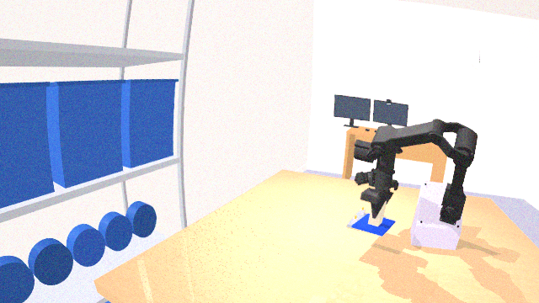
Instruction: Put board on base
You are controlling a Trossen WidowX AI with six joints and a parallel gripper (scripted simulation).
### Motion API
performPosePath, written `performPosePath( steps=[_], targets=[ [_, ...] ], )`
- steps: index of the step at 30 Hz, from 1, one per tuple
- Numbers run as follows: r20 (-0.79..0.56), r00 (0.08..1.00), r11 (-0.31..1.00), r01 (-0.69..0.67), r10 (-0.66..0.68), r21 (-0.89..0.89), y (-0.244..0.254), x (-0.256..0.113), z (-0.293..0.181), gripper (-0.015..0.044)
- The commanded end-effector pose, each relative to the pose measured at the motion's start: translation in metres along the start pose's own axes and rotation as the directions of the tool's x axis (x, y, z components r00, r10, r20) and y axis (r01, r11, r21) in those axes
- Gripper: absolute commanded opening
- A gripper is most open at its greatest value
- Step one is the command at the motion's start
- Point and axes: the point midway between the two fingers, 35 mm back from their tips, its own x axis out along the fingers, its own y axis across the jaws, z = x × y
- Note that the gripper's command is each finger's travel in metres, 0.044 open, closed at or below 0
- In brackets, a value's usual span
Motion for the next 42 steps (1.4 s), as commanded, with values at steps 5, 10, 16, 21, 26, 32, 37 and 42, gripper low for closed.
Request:
performPosePath(
  steps=[5,10,16,21,26,32,37,42],
  targets=[
    [0.005,1.000,1.000,0.009,-0.009,-0.007,-0.006,-0.004,0.004,0.0000],
    [0.013,1.000,1.000,0.016,-0.016,-0.011,-0.015,-0.005,0.012,0.0000],
    [0.014,1.000,1.000,0.021,-0.020,-0.019,-0.026,-0.006,0.022,0.0000],
    [0.014,1.000,0.999,0.023,-0.023,-0.029,-0.036,-0.007,0.030,0.0000],
    [0.014,1.000,0.999,0.025,-0.024,-0.041,-0.046,-0.008,0.037,0.0000],
    [0.014,1.000,0.998,0.026,-0.025,-0.056,-0.058,-0.009,0.045,0.0000],
    [0.013,1.000,0.997,0.026,-0.025,-0.069,-0.069,-0.009,0.052,0.0000],
    [0.013,1.000,0.996,0.026,-0.025,-0.082,-0.080,-0.010,0.058,0.0000]
  ],
)
